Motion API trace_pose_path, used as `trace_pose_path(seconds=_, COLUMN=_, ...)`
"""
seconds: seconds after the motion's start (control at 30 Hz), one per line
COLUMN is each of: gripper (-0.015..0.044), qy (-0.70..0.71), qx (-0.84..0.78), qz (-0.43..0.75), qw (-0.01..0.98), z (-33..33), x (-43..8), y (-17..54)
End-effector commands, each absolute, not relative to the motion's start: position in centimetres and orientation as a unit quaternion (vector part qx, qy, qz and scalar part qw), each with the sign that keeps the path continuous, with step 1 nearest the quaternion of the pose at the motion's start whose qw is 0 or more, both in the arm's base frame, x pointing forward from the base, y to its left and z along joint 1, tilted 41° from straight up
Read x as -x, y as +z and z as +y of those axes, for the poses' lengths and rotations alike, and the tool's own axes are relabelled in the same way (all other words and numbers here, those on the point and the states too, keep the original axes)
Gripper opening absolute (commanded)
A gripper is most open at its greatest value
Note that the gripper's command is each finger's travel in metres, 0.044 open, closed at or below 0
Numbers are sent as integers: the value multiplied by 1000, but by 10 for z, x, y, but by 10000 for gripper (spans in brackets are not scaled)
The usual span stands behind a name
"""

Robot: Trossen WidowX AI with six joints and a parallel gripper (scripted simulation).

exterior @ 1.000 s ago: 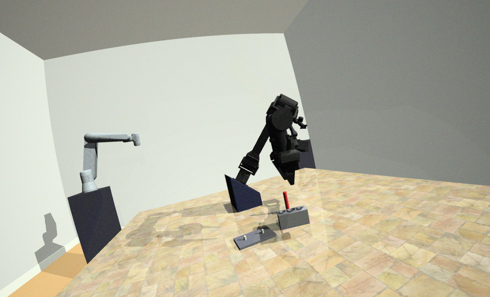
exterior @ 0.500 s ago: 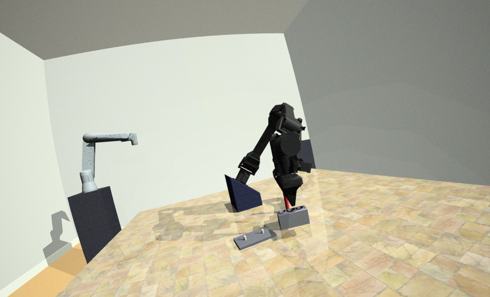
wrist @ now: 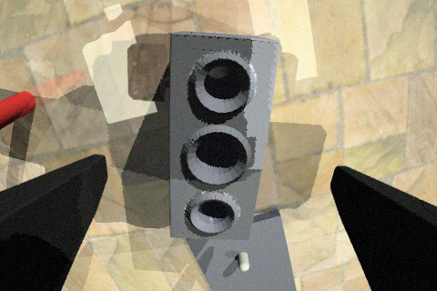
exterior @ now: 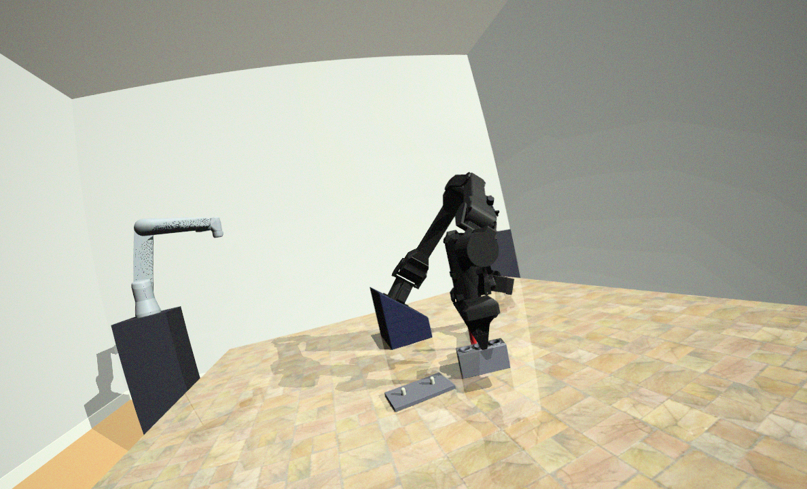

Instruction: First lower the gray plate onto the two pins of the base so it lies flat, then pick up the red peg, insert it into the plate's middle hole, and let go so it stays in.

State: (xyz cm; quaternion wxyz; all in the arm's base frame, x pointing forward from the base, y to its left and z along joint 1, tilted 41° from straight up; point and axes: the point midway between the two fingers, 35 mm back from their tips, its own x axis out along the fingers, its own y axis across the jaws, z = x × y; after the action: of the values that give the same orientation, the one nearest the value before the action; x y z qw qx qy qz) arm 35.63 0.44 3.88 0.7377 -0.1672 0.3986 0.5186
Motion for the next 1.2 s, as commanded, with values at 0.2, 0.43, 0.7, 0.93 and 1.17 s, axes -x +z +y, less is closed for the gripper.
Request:
trace_pose_path(seconds=0.2, gripper=440, qy=521, qx=164, qz=400, qw=736, z=17, x=-358, y=25)
trace_pose_path(seconds=0.43, gripper=440, qy=521, qx=164, qz=399, qw=736, z=24, x=-360, y=16)
trace_pose_path(seconds=0.7, gripper=440, qy=521, qx=164, qz=399, qw=737, z=33, x=-361, y=7)
trace_pose_path(seconds=0.93, gripper=440, qy=521, qx=163, qz=399, qw=737, z=40, x=-362, y=-1)
trace_pose_path(seconds=1.17, gripper=309, qy=521, qx=163, qz=399, qw=737, z=41, x=-362, y=-2)
